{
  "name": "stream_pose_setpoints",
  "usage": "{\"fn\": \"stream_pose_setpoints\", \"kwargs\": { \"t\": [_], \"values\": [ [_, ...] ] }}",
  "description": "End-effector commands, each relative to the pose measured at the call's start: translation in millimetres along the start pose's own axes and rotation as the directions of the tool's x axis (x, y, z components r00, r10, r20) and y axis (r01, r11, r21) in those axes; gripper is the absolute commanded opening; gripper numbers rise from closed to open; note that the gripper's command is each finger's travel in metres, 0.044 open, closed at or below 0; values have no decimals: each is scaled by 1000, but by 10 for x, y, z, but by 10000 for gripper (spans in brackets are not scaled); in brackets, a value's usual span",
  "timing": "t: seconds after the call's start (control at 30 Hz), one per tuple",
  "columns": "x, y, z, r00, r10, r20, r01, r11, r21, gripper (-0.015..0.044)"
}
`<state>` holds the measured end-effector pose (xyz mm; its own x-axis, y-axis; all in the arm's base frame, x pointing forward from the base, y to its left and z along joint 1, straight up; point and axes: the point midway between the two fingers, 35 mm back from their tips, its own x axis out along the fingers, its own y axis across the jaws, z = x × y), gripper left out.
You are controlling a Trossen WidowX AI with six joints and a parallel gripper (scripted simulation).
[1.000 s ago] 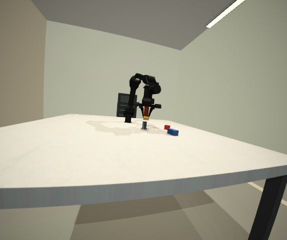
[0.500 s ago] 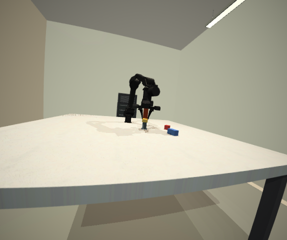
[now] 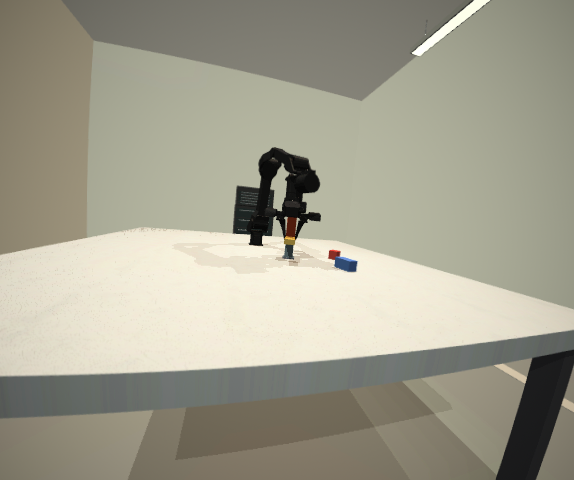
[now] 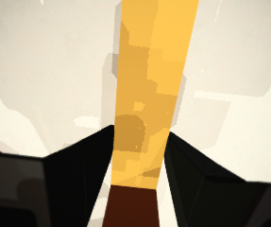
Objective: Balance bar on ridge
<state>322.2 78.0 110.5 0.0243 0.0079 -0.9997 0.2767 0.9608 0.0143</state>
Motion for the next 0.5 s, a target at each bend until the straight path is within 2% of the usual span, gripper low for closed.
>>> {"fn": "stream_pose_setpoints", "kwargs": {
  "t": [0.0, 0.47],
  "values": [
    [0, -2, 4, 1000, 0, 4, 0, 1000, 5, 0],
    [13, -3, 3, 1000, 0, 4, 0, 1000, 5, 0]
  ]
}}
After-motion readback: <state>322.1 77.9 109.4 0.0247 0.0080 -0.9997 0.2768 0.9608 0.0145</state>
